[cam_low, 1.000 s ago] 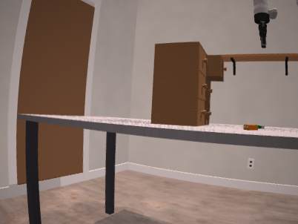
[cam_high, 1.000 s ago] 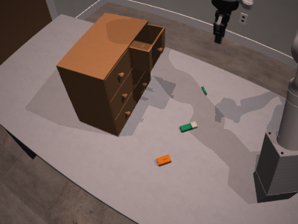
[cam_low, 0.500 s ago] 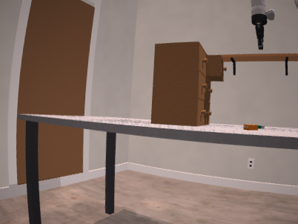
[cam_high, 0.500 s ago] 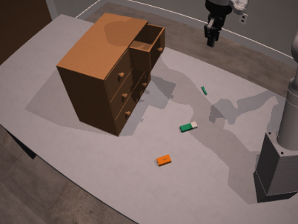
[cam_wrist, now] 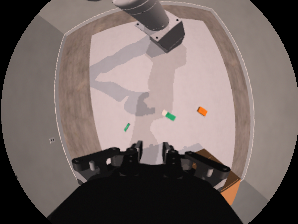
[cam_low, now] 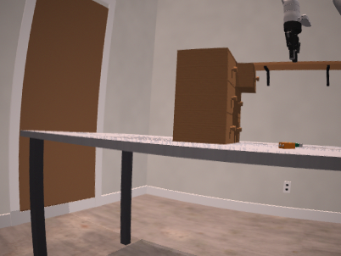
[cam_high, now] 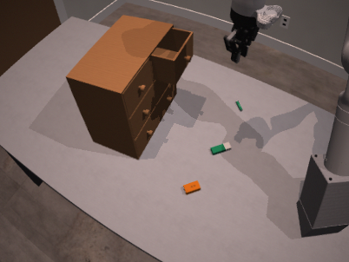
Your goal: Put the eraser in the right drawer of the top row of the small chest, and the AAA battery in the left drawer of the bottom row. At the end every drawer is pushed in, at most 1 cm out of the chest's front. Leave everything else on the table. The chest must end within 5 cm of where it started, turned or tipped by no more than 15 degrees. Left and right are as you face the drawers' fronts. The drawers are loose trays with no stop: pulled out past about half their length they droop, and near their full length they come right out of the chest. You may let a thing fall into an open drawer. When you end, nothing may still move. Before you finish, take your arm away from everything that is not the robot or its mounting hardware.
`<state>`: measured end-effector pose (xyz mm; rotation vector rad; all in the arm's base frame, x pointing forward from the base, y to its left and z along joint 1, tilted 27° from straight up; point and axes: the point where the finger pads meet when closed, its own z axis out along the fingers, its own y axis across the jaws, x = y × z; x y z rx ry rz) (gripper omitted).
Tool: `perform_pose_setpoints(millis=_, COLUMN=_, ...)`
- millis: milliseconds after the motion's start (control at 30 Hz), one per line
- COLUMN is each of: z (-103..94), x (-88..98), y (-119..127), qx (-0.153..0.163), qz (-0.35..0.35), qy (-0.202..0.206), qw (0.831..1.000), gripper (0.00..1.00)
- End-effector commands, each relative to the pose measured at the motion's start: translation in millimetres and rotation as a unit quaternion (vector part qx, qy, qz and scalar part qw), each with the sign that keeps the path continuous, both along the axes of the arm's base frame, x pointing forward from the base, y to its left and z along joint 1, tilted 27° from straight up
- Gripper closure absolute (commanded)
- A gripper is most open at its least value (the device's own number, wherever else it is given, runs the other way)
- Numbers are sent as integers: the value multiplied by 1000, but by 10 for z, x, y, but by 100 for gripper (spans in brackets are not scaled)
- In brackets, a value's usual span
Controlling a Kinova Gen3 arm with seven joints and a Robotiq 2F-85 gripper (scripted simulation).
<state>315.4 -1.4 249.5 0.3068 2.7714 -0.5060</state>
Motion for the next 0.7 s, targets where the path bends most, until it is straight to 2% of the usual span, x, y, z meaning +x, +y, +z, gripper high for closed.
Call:
perform_pose_setpoints(millis=0, z=-139, x=64, y=-25, qx=4, qz=-30, qy=-7, qw=1000, gripper=67)
perform_pose_setpoints(millis=67, z=-139, x=64, y=-25, qx=4, qz=-30, qy=-7, qw=1000, gripper=67)
perform_pose_setpoints(millis=267, z=-332, x=189, y=-8, qx=23, qz=-92, qy=-34, qw=995, gripper=67)
perform_pose_setpoints(millis=567, z=-661, x=375, y=4, qx=53, qz=-194, qy=-80, qw=976, gripper=67)
perform_pose_setpoints(millis=667, z=-699, x=395, y=3, qx=54, qz=-199, qy=-82, qw=975, gripper=67)
